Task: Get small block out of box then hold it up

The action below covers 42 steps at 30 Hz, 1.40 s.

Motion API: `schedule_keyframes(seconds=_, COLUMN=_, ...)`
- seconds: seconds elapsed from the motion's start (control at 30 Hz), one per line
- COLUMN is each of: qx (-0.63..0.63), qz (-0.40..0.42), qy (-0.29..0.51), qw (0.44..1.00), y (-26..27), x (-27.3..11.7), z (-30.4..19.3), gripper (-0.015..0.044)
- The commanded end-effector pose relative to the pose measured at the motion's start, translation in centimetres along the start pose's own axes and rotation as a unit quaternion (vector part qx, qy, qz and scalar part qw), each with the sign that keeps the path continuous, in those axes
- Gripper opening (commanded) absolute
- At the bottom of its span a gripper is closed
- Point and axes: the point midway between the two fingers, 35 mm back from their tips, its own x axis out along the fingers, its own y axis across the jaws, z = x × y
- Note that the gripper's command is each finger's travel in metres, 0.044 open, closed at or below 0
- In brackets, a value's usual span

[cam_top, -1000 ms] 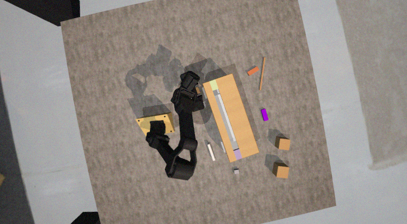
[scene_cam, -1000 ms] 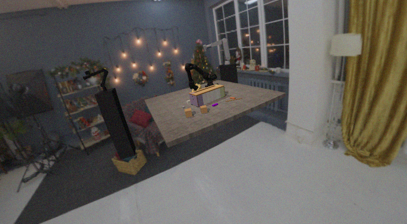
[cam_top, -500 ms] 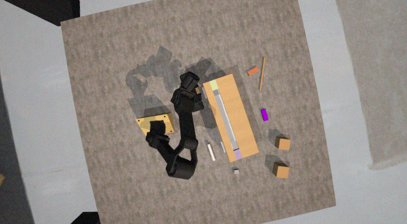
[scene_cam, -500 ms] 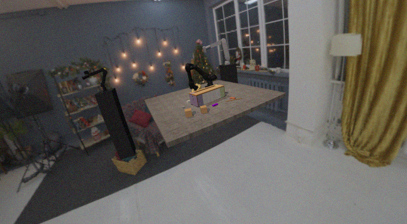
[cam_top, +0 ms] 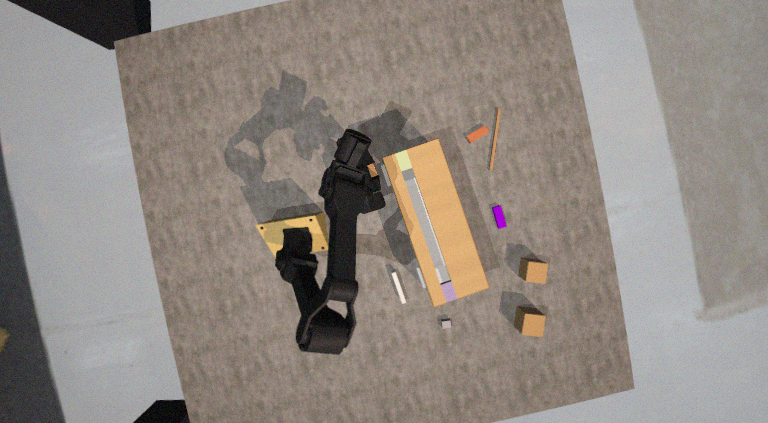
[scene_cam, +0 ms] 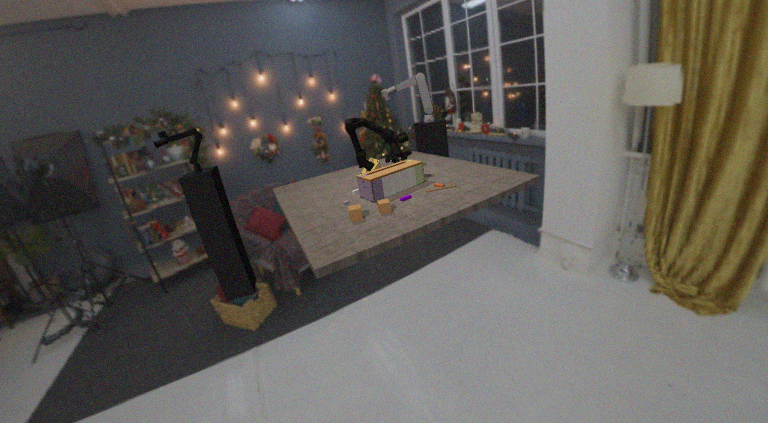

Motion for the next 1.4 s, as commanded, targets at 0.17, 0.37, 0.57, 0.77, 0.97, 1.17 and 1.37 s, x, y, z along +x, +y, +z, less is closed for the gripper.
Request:
schedule_keyframes(seconds=0.17, qx=-0.055, qz=-0.027, qy=0.004, qw=0.998, y=-0.5, x=-2.7, z=-1.5, gripper=0.0000)
schedule_keyframes(seconds=0.37, qx=-0.121, qz=-0.056, qy=0.010, qw=0.991, y=-0.7, x=-5.5, z=-2.9, gripper=0.0000)
schedule_keyframes(seconds=0.57, qx=-0.168, qz=-0.084, qy=0.036, qw=0.982, y=-0.6, x=-8.6, z=-4.6, gripper=0.0000)
schedule_keyframes(seconds=0.77, qx=-0.177, qz=-0.089, qy=0.040, qw=0.979, y=-0.5, x=-9.2, z=-4.9, gripper=0.0000)
schedule_keyframes(seconds=0.97, qx=-0.177, qz=-0.089, qy=0.040, qw=0.979, y=-0.5, x=-9.2, z=-4.9, gripper=0.0000)
schedule_keyframes(seconds=1.17, qx=-0.177, qz=-0.089, qy=0.040, qw=0.979, y=-0.5, x=-9.2, z=-4.9, gripper=0.0000)
schedule_keyframes(seconds=1.37, qx=-0.177, qz=-0.089, qy=0.040, qw=0.979, y=-0.5, x=-9.2, z=-4.9, gripper=0.0000)
